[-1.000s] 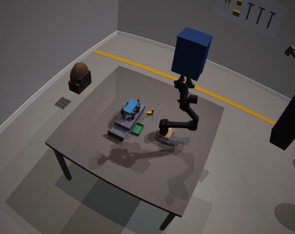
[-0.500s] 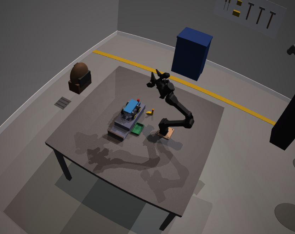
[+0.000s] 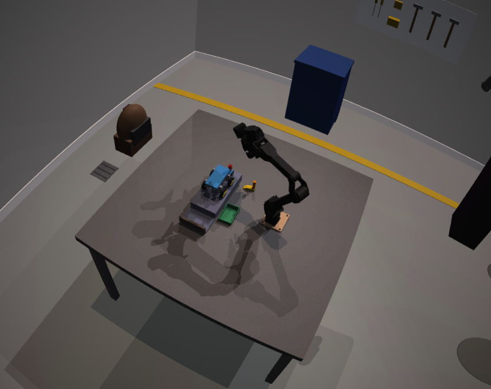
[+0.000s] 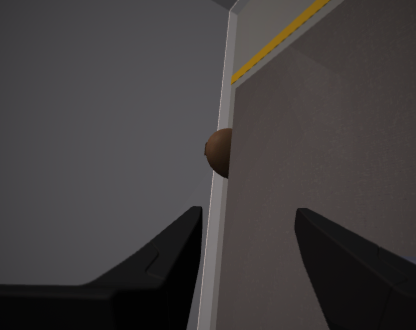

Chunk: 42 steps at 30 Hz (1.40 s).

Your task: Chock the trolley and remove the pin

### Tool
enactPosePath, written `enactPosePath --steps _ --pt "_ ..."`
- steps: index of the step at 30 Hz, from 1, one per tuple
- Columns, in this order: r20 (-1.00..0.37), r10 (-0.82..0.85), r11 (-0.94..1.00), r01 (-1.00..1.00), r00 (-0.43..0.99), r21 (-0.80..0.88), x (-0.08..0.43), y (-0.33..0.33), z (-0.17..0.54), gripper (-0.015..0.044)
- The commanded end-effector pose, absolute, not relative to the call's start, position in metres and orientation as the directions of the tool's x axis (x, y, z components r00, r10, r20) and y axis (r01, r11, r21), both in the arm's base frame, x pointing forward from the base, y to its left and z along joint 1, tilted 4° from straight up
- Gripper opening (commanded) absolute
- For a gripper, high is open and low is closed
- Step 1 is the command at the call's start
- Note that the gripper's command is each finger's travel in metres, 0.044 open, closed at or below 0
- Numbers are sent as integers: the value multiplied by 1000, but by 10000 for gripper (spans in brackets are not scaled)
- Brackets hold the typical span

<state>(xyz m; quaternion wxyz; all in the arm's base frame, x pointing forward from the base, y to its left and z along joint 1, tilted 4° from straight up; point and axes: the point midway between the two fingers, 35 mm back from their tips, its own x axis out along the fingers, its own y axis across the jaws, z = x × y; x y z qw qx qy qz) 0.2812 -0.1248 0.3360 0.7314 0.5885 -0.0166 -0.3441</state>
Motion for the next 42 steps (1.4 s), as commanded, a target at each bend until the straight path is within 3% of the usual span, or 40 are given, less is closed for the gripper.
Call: enactPosePath --steps 1,10,17,42 --pt "-569 -489 108 693 661 713 279 -139 290 190" --pt "-923 -250 200 948 292 246 238 -152 189 190" --pt "-999 47 301 953 26 39 195 -142 147 190" --pt "-998 56 304 952 20 36 194 -139 101 190"
